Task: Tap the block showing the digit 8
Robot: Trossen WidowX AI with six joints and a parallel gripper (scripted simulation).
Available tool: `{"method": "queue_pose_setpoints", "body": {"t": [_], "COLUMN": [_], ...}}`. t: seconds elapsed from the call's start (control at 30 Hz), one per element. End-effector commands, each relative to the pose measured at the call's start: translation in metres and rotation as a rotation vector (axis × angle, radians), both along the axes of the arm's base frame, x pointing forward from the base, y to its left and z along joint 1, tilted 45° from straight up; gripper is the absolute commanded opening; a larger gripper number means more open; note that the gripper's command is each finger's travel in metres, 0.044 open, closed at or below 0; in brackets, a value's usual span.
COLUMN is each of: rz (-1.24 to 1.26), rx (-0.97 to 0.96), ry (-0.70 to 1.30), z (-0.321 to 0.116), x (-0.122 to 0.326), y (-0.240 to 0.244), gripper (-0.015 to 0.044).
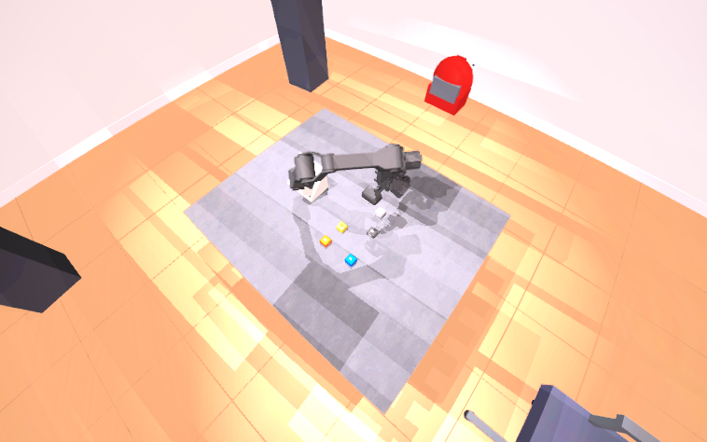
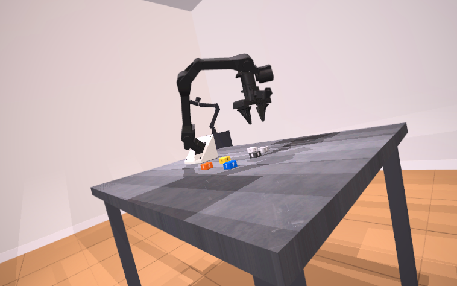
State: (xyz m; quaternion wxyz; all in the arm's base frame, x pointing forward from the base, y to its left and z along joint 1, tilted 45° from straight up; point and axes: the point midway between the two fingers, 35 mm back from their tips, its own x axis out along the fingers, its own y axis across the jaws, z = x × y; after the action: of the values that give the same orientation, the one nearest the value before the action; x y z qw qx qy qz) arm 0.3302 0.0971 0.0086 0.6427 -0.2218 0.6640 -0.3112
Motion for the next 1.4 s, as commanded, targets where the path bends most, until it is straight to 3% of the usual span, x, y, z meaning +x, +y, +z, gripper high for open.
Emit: {"method": "queue_pose_setpoints", "body": {"t": [0.0, 0.33, 0.53, 1.33, 1.37], "rz": [0.005, 0.005, 0.005, 0.005, 0.005], "rx": [-0.001, -0.001, -0.006, -0.006, -0.006], "ry": [-0.001, -0.001, -0.001, -0.001, -0.001], "z": [0.000, 0.003, 0.064, 0.065, 0.064], "x": [0.003, 0.005, 0.026, 0.026, 0.026], "y": [0.000, -0.002, -0.067, -0.069, -0.070], "gripper": [0.0400, 0.0400, 0.0400, 0.0400, 0.0374]}}
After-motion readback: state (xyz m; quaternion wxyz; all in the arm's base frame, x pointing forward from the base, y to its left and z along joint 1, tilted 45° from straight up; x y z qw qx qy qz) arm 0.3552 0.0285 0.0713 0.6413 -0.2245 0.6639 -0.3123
